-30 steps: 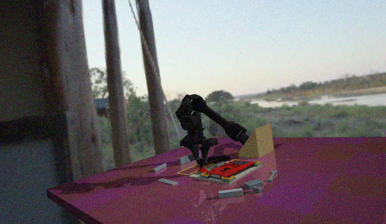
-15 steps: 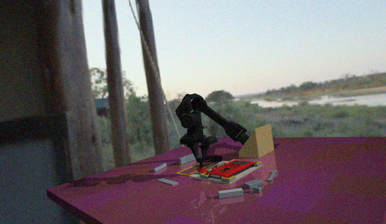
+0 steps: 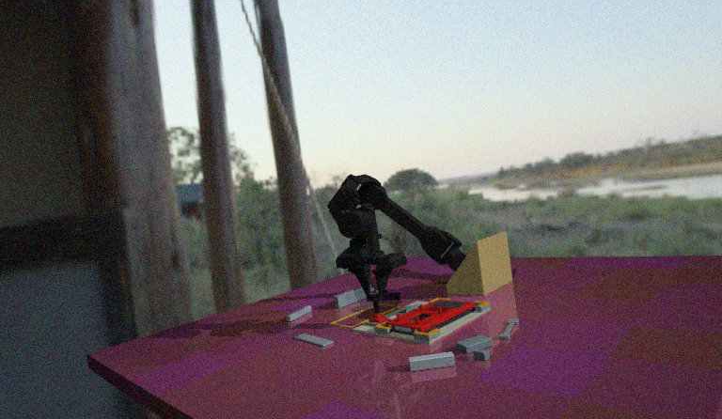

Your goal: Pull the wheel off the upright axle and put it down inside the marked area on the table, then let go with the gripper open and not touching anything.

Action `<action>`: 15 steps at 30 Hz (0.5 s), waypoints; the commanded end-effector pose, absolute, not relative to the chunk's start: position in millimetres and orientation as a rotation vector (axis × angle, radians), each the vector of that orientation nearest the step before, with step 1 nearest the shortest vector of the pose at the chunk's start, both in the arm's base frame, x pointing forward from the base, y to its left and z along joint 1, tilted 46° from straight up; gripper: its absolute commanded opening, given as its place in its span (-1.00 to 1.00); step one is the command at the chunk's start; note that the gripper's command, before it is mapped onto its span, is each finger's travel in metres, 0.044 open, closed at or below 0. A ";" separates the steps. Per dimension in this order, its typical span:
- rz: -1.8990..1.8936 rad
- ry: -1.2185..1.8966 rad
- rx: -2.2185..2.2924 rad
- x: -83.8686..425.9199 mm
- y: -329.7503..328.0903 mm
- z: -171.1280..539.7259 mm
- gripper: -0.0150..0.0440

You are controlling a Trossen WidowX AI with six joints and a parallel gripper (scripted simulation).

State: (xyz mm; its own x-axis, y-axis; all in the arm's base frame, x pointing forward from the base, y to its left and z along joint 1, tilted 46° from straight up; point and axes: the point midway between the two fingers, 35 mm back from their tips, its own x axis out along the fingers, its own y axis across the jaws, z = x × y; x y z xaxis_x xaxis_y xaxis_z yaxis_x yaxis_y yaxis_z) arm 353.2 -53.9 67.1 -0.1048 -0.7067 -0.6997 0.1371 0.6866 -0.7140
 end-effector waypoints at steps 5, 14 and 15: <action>-0.763 1.520 -0.483 353.9 -48.8 71.5 -0.49; -0.762 1.520 -0.483 357.2 -30.2 91.8 -0.49; -0.762 1.520 -0.483 357.5 -29.0 93.2 -0.49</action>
